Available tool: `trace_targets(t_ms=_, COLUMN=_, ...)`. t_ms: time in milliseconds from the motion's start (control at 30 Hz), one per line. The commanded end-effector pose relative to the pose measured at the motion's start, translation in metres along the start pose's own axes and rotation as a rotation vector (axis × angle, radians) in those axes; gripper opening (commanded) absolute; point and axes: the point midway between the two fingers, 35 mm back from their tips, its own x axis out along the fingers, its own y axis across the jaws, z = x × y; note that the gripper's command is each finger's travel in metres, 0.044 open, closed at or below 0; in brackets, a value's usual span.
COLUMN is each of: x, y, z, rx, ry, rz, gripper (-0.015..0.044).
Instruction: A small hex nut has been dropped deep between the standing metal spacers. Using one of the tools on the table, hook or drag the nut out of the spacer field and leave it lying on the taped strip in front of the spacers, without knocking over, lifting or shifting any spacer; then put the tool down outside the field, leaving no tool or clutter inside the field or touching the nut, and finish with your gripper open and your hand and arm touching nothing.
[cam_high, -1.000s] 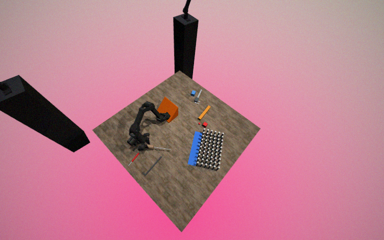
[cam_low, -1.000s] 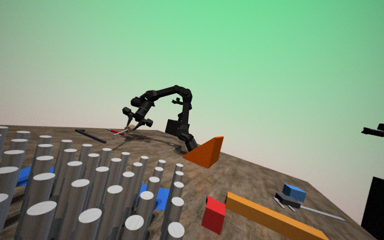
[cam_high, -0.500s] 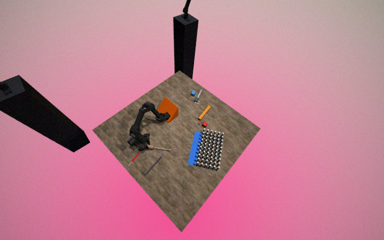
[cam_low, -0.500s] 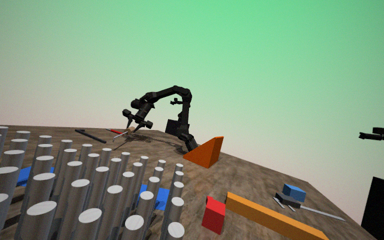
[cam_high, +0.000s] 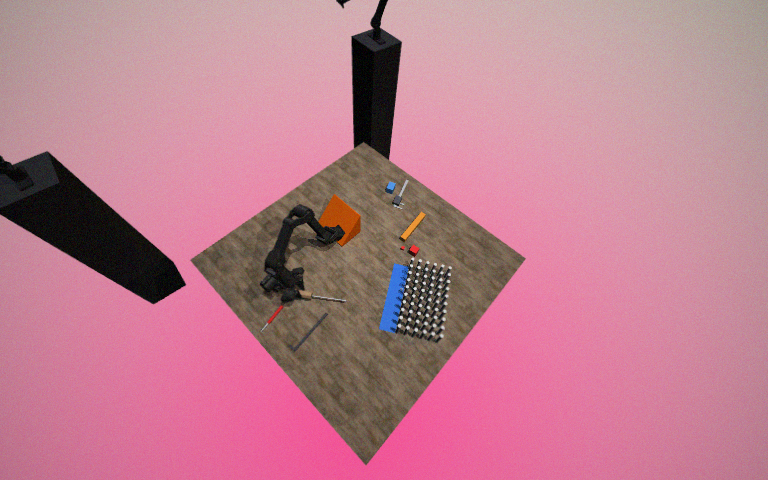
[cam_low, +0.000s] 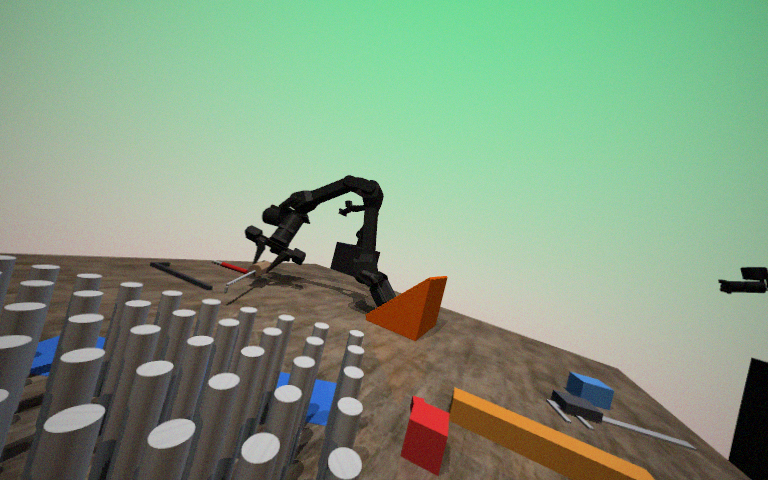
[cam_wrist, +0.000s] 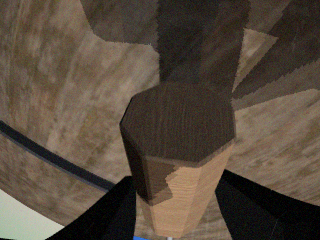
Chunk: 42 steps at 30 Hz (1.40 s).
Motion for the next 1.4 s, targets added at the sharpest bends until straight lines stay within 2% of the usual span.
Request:
trace_targets(t_ms=0, x=0.003, y=-0.001, z=0.001, rx=-0.007, ry=0.008, rz=0.006, gripper=0.0)
trace_targets(t_ms=967, x=0.019, y=-0.014, z=0.012, rx=-0.007, ry=0.006, rz=0.009, gripper=0.0)
trace_targets(t_ms=1367, x=0.017, y=-0.013, z=0.011, rx=0.0, ry=-0.002, rz=0.003, gripper=0.0315)
